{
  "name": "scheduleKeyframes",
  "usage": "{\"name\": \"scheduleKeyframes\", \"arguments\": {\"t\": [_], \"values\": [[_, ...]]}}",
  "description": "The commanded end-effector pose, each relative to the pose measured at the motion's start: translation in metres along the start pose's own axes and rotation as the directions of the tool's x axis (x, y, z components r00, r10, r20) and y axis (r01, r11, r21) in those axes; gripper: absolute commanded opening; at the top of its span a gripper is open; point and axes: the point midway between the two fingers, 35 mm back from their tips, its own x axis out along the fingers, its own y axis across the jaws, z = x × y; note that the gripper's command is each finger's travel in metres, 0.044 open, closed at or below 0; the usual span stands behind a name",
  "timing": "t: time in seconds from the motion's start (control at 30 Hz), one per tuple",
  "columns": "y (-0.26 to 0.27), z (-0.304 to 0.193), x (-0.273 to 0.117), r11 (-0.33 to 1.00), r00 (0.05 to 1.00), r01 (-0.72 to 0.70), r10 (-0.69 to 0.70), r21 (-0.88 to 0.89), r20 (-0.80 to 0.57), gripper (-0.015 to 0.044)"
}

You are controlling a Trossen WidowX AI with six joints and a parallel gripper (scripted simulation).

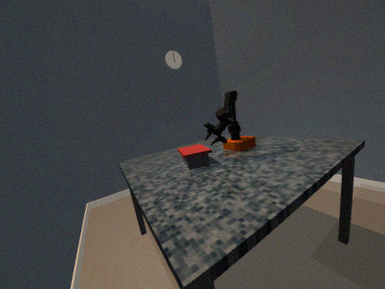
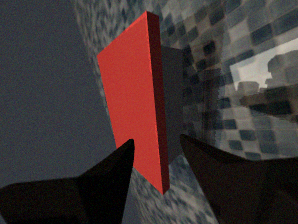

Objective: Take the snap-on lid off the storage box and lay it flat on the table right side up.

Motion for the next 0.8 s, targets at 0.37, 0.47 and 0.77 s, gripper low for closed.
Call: {"name": "scheduleKeyframes", "arguments": {"t": [0.37, 0.47, 0.77], "values": [[-0.003, 0.001, 0.024, 1.000, 1.000, 0.007, -0.007, -0.010, 0.003, 0.0235], [-0.003, 0.002, 0.029, 1.000, 1.000, 0.006, -0.006, -0.010, 0.003, 0.0235], [-0.003, 0.004, 0.044, 1.000, 1.000, 0.002, -0.002, -0.011, 0.003, 0.0235]]}}
